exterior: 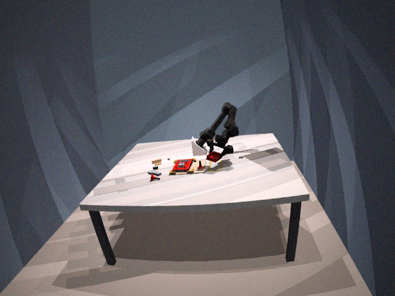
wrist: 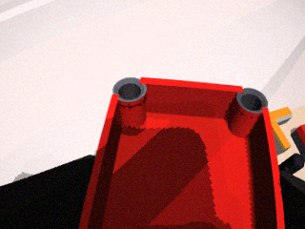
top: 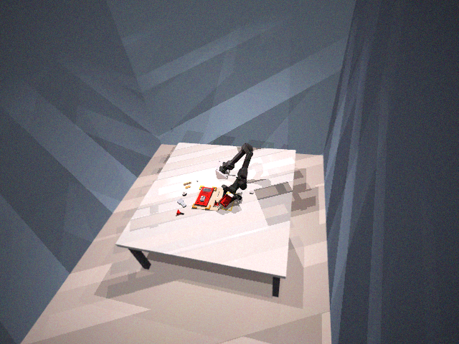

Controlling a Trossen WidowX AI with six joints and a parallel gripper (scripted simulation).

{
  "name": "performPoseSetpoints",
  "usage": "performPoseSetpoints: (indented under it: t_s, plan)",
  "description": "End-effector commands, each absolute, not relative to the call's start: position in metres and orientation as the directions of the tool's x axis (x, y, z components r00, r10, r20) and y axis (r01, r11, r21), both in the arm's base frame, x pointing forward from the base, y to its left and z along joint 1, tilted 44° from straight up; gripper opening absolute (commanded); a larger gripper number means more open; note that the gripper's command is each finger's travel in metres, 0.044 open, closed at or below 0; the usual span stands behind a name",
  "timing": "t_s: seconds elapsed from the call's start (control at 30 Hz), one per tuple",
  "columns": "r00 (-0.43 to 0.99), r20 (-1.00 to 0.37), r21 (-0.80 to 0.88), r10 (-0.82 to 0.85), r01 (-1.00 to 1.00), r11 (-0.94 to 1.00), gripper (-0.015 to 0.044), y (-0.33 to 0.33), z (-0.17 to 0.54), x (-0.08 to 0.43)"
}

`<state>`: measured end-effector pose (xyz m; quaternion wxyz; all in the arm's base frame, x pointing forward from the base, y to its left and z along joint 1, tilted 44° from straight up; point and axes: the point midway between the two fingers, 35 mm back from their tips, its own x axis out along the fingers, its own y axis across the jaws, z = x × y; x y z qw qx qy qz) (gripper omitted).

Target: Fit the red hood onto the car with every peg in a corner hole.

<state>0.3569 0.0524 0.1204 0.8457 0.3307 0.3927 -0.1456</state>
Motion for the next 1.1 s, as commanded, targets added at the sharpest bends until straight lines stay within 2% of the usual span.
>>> performPoseSetpoints:
  t_s: [0.0, 0.53, 1.07]
  plan:
    - [0.650, -0.760, 0.399, 0.016, 0.447, 0.801, 0.0000, 0.0529, 0.1206, 0.3573]
    - [0.650, -0.759, 0.159, 0.016, 0.162, 0.974, 0.0000, 0.0531, 0.1204, 0.3574]
    - [0.650, -0.759, -0.106, 0.016, -0.147, 0.983, 0.0000, 0.0532, 0.1203, 0.3574]
